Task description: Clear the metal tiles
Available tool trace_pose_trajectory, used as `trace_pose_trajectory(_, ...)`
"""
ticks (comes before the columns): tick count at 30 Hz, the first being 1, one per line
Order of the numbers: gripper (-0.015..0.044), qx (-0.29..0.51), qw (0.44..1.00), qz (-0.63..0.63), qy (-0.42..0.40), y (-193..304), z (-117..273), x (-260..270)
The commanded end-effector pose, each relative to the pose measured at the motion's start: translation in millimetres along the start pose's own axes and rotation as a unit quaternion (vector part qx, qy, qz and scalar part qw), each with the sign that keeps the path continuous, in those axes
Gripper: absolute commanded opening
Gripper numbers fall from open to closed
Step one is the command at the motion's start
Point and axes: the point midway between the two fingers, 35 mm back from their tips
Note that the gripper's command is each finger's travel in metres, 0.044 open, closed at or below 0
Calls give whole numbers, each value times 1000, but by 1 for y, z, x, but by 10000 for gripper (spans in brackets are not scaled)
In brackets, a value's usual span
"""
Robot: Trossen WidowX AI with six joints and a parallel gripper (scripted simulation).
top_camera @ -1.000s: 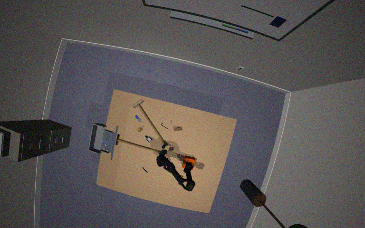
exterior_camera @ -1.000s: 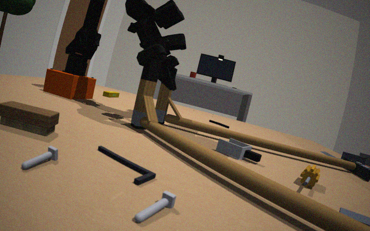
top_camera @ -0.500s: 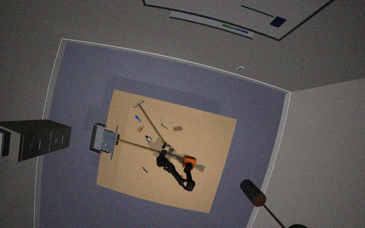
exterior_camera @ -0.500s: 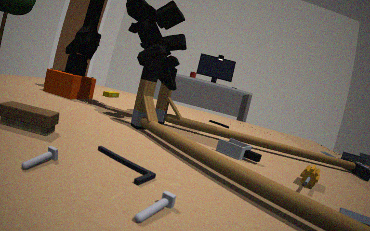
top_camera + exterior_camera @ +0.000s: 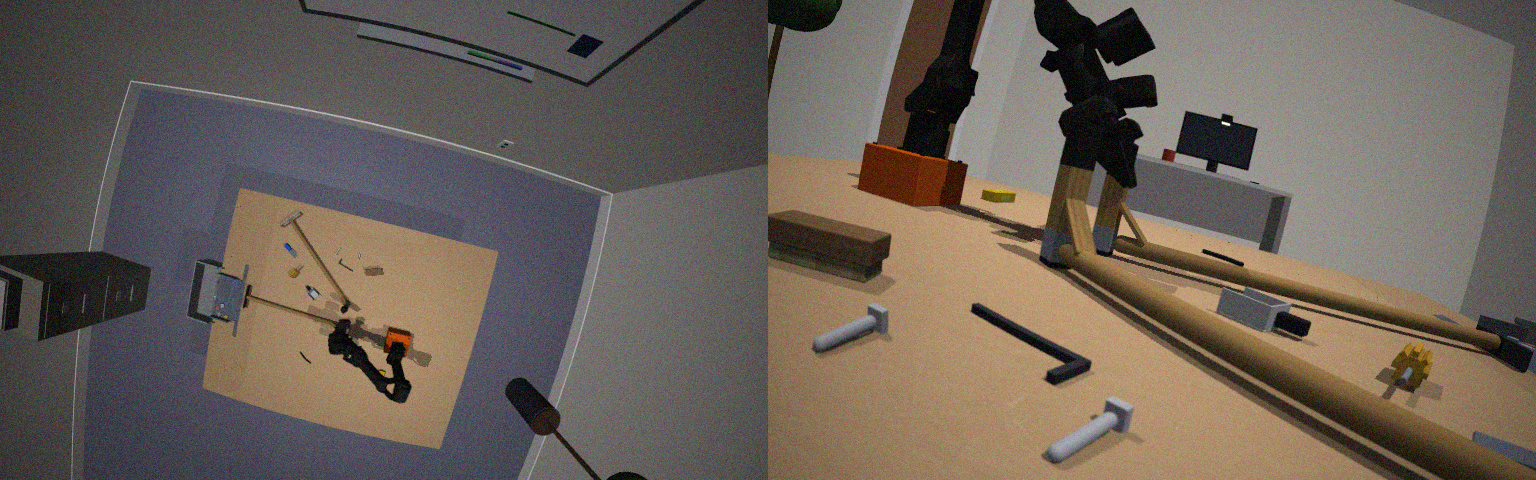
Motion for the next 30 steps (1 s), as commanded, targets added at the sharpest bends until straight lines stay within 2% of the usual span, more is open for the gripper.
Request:
trace_pose_trajectory(1,0,-2,1000,3,-5,-3,1,9)
trace_pose_trajectory(30,0,-3,1000,4,-8,-7,5,47)
Point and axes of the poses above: the point midway between the two fingers, 35 mm back from their tips, its own z axis back along the fingers, its own x axis across the jaws, y = z × x, and after that the axes turned 13 degrees about z, right-handed
